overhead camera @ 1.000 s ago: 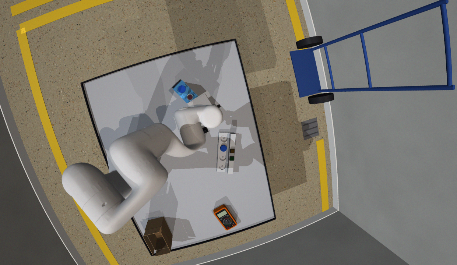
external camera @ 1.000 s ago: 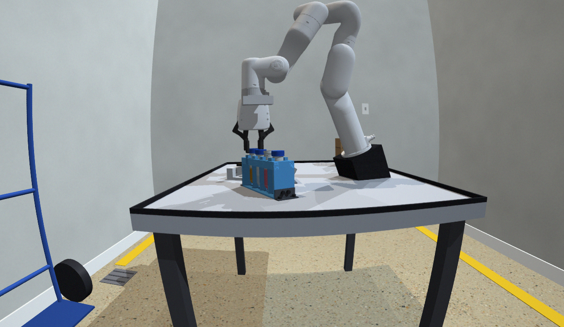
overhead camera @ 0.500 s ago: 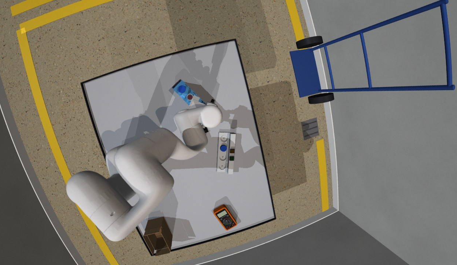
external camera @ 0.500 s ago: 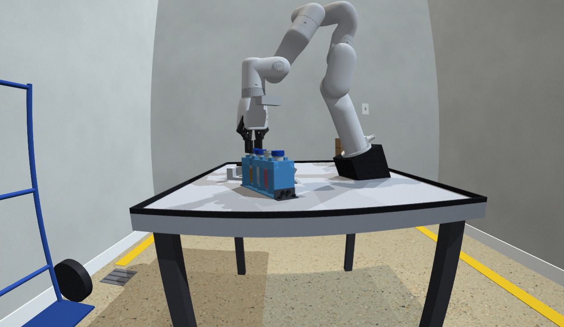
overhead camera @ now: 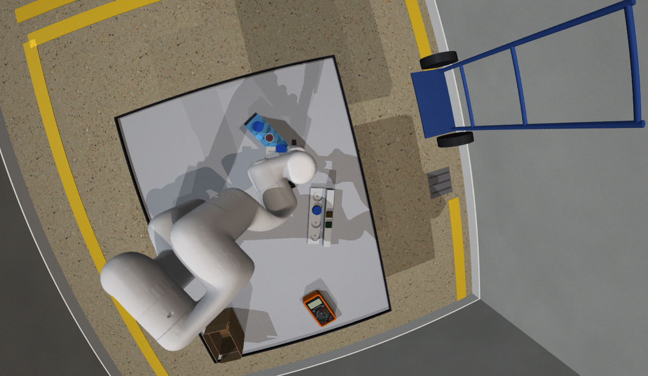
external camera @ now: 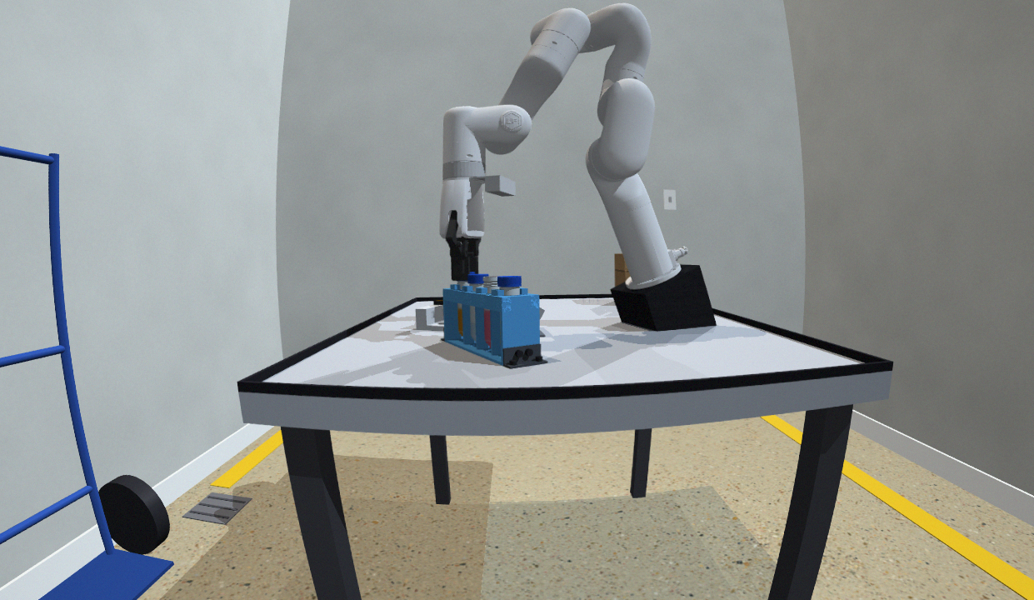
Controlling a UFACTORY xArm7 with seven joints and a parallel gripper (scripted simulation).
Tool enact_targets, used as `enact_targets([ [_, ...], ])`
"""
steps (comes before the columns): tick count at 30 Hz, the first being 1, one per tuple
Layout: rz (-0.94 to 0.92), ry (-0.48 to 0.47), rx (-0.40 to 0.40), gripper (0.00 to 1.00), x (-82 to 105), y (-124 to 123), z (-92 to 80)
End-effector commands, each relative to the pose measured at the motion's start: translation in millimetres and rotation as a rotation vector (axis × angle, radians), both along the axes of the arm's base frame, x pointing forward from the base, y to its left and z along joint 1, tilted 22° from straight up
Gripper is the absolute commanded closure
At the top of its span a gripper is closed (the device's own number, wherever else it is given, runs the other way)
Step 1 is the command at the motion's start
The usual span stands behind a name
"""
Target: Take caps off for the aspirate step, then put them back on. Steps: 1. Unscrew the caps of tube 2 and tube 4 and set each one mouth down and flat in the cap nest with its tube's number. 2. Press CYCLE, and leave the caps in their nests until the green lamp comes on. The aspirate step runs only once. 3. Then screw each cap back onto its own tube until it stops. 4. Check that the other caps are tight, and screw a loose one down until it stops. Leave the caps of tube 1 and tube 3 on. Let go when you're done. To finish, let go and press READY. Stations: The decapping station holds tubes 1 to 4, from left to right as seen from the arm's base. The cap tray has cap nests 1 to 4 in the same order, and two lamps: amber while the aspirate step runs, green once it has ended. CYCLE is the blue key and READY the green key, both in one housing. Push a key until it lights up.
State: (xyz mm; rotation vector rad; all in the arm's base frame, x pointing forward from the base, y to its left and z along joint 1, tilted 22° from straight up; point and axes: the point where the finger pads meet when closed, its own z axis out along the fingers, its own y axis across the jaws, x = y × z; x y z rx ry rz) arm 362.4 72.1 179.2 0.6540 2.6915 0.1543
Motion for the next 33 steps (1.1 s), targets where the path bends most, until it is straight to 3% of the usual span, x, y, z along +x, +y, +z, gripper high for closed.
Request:
enact_targets([
  [1, 0.019, -0.003, 0.004, 0.54, 0.9, 0.4, 1.6],
  [11, 0.019, -0.003, 0.004, 0.54, 0.9, 0.4, 1.6],
  [15, -0.260, 0.004, 0.117, 0.54, 0.9, 0.4, 1.4],
  [17, -0.260, 0.004, 0.117, 0.54, 0.9, 0.4, 1.4],
  [33, -0.864, 0.021, 0.363, 0.54, 0.9, 0.4, 1.4],
])
